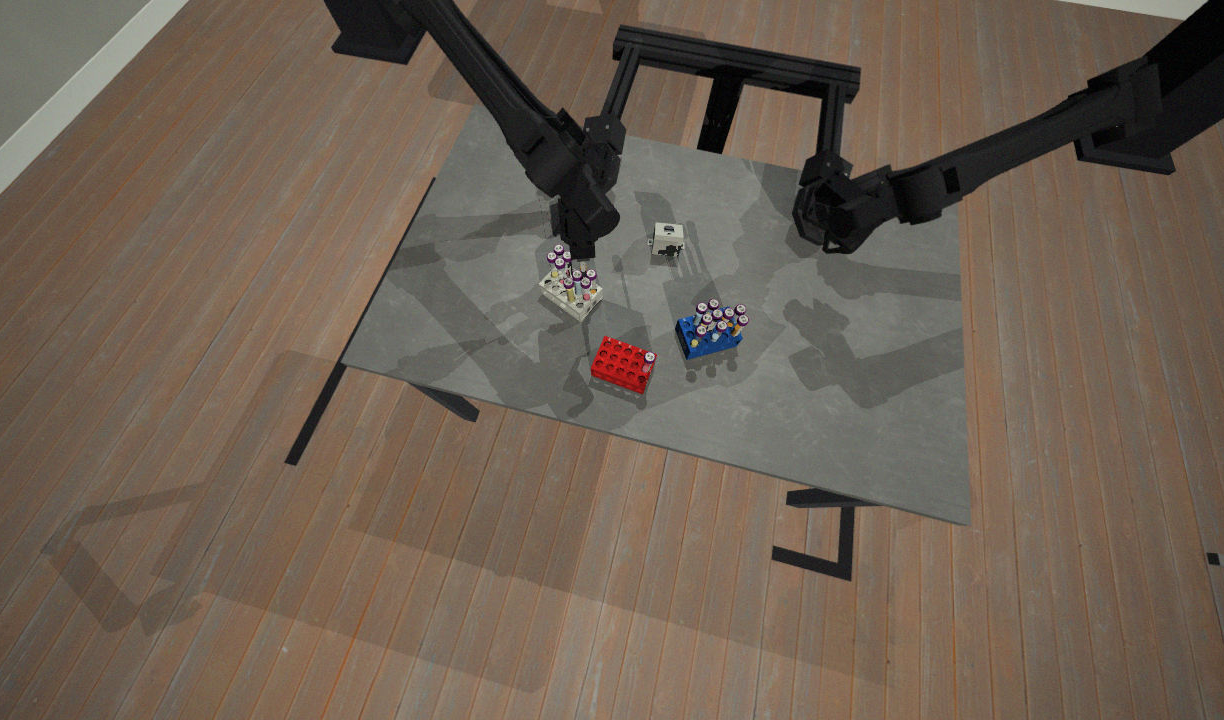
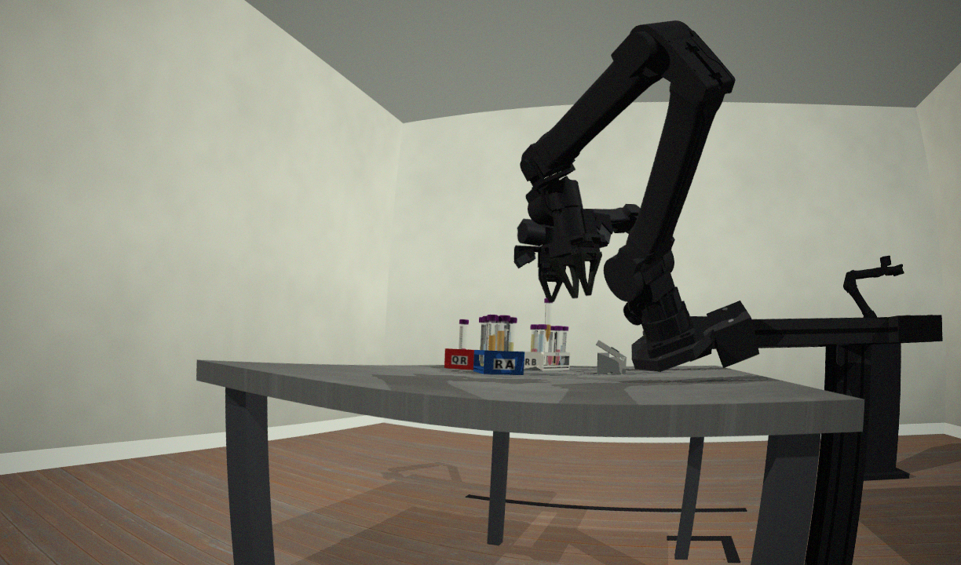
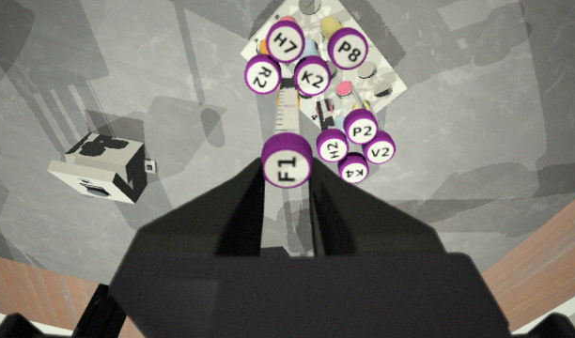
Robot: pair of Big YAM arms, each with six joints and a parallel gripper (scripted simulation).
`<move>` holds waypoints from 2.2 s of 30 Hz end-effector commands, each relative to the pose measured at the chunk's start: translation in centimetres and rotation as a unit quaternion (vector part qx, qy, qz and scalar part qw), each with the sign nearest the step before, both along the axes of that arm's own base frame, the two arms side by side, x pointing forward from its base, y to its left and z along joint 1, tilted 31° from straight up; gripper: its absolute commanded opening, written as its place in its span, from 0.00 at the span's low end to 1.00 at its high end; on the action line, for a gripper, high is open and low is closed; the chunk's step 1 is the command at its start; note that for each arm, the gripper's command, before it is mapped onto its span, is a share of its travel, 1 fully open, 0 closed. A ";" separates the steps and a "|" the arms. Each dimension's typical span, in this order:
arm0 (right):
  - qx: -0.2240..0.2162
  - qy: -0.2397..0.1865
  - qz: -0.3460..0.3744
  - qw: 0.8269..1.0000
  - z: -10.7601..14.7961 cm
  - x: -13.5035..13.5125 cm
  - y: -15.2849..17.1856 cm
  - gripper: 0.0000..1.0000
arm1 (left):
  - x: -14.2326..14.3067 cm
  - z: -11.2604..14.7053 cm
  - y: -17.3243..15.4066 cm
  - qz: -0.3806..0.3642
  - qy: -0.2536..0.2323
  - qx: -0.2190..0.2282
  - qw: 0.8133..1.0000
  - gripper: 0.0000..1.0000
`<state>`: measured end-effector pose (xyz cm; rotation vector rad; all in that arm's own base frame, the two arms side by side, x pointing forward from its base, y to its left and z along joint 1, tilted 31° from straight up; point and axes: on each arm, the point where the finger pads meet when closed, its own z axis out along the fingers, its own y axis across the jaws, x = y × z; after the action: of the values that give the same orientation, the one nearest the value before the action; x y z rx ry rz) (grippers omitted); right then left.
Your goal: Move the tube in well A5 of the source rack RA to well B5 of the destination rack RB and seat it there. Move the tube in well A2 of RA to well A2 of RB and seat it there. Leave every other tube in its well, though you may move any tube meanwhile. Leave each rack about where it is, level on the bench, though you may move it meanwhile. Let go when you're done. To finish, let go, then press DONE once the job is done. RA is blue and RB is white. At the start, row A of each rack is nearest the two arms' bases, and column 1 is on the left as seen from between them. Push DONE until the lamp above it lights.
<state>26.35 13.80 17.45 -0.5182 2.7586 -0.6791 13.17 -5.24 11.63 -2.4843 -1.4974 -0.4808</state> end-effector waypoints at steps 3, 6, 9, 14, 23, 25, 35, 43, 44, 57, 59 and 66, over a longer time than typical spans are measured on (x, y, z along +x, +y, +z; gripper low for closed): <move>0.015 -0.015 0.000 1.000 1.7 1.9 1.3 0.00 | 0.6 0.9 -0.6 0.000 -0.009 -0.010 1.000 0.30; 0.008 -0.007 0.000 1.000 0.7 1.3 0.7 0.00 | 0.6 0.9 -0.6 0.000 -0.009 -0.010 1.000 0.30; 0.003 -0.003 0.000 1.000 0.1 0.7 0.1 0.00 | 0.6 0.9 -0.6 0.000 -0.009 -0.010 1.000 0.30; 0.006 -0.006 0.000 1.000 0.1 0.5 -0.1 0.00 | 0.6 0.9 -0.6 0.000 -0.009 -0.010 1.000 0.30; 0.005 -0.004 0.000 1.000 -0.3 0.3 -0.4 0.00 | 0.6 0.9 -0.6 0.000 -0.009 -0.010 1.000 0.30; 0.005 -0.005 -0.001 1.000 -0.4 0.3 -0.5 0.00 | 0.6 0.9 -0.6 0.000 -0.009 -0.010 1.000 0.30; 0.005 -0.005 0.000 1.000 -0.6 0.3 -0.5 0.00 | 0.6 0.9 -0.6 0.000 -0.009 -0.010 1.000 0.30; 0.003 -0.003 0.000 1.000 -1.0 0.4 -0.7 0.00 | 0.6 0.9 -0.6 0.000 -0.009 -0.010 1.000 0.30; 0.003 -0.003 0.000 1.000 -1.0 0.4 -0.7 0.00 | 0.6 0.9 -0.6 0.000 -0.009 -0.010 1.000 0.30; 0.001 -0.002 -0.001 1.000 -1.4 0.5 -0.9 0.00 | 0.6 0.9 -0.6 0.000 -0.009 -0.010 1.000 0.30; 0.001 -0.001 -0.001 1.000 -1.5 0.5 -0.9 0.00 | 0.6 0.9 -0.6 0.000 -0.009 -0.010 1.000 0.30; -0.001 0.001 0.001 1.000 -1.9 0.6 -0.9 0.00 | 0.6 0.9 -0.6 0.000 -0.009 -0.010 1.000 0.30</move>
<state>26.75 13.30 16.26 -0.5142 2.7526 -0.6666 13.17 -5.24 11.63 -2.4843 -1.4974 -0.4808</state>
